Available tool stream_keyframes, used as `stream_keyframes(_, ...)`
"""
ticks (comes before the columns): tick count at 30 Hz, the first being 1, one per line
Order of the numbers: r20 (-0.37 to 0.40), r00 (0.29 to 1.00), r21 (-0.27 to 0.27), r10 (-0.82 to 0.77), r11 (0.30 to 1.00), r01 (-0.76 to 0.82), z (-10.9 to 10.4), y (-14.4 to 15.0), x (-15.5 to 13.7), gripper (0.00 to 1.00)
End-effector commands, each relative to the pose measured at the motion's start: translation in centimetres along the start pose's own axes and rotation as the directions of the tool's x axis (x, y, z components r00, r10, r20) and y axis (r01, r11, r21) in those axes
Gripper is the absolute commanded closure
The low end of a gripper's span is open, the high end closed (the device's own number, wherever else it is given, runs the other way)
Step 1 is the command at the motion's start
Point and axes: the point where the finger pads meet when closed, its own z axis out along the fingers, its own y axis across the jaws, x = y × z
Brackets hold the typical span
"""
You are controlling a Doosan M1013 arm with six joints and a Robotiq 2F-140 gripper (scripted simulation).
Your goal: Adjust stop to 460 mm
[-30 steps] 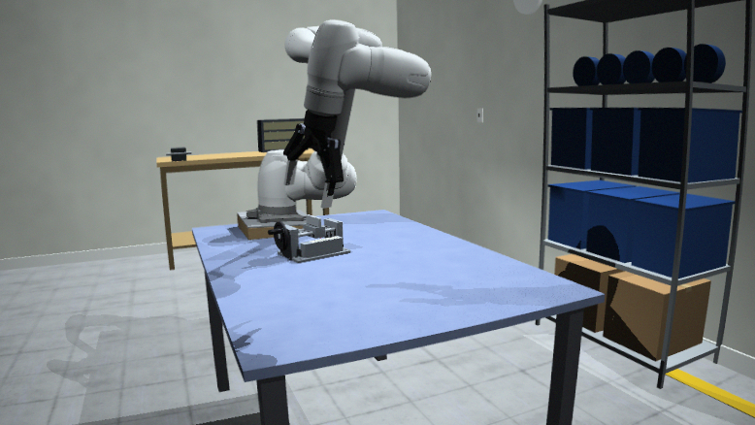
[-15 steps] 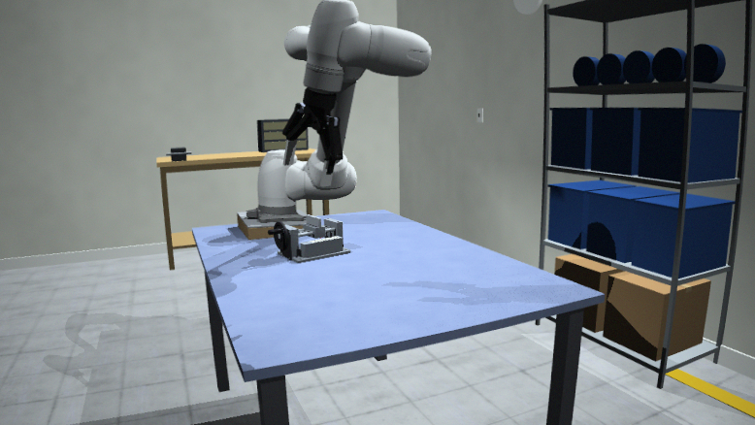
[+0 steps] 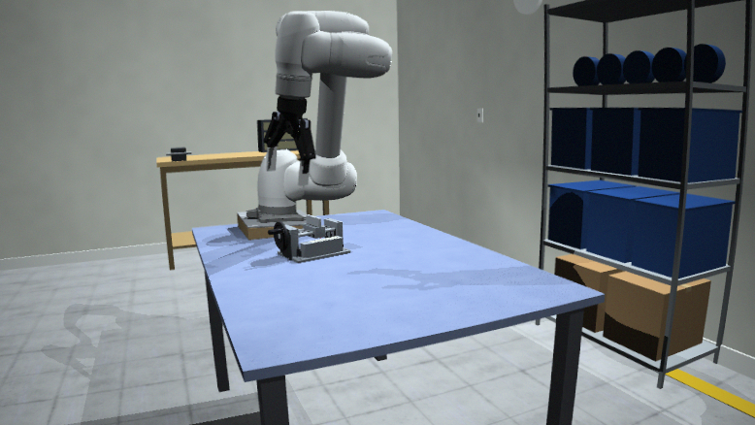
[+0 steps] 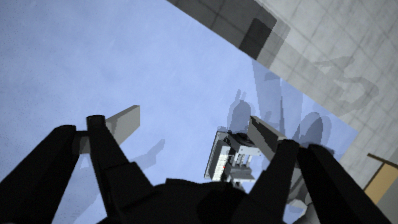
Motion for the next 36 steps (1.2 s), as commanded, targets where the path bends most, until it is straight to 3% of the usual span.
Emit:
stream_keyframes(1,0.007,1.000,0.034,0.018,0.999,-0.019,1.7,3.5,-1.1,0.00)
stream_keyframes(2,0.011,0.999,0.059,0.033,0.998,-0.034,3.0,6.1,-2.1,0.00)
stream_keyframes(3,0.011,0.999,0.059,0.033,0.998,-0.034,3.0,6.1,-2.1,0.00)
stream_keyframes(4,0.015,0.999,0.083,0.049,0.995,-0.050,4.4,8.5,-3.2,0.00)
stream_keyframes(6,0.015,0.999,0.083,0.049,0.995,-0.050,4.4,8.7,-3.2,0.00)
stream_keyframes(7,0.018,0.998,0.106,0.065,0.992,-0.067,5.9,11.1,-4.4,0.00)
stream_keyframes(9,0.018,0.998,0.106,0.065,0.992,-0.067,5.9,11.1,-4.4,0.00)
stream_keyframes(10,0.021,0.996,0.127,0.081,0.988,-0.083,7.4,13.3,-5.5,0.00)
stream_keyframes(16,0.026,0.992,0.173,0.121,0.977,-0.123,10.9,18.3,-8.5,0.00)
stream_keyframes(22,0.028,0.990,0.192,0.140,0.971,-0.143,12.6,20.5,-9.9,0.00)
stream_keyframes(36,0.028,0.990,0.192,0.140,0.971,-0.143,12.7,20.6,-10.0,0.00)
